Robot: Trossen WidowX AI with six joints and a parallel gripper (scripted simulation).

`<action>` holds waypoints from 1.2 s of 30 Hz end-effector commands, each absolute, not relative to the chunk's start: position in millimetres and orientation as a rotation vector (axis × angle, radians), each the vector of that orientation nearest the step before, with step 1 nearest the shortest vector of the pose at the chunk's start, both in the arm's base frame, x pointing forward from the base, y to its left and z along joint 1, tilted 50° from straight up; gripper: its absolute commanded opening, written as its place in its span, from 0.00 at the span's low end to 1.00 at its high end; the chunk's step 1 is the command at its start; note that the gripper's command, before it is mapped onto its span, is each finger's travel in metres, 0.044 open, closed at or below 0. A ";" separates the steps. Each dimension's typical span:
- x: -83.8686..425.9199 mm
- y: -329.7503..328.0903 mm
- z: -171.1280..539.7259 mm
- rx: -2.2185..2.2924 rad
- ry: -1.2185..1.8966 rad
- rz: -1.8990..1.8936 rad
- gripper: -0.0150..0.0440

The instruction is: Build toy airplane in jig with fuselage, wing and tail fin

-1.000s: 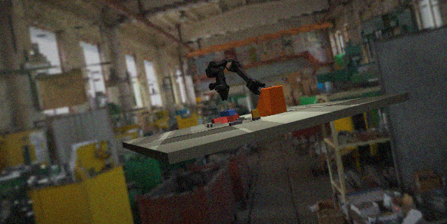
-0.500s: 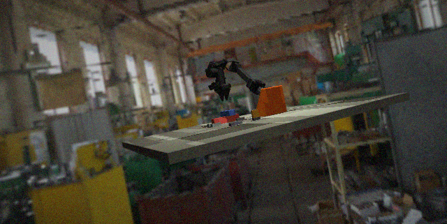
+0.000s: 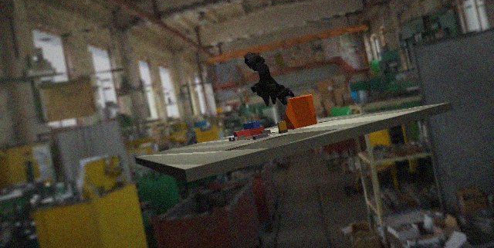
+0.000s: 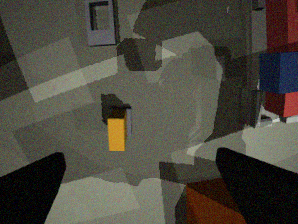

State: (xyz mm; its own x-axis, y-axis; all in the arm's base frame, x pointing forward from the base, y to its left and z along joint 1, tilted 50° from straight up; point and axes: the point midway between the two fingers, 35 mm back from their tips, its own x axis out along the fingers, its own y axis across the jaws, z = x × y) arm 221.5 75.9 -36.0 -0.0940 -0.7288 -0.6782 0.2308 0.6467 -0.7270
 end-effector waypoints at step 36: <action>192.2 26.0 -127.9 -0.448 1.447 -0.878 1.00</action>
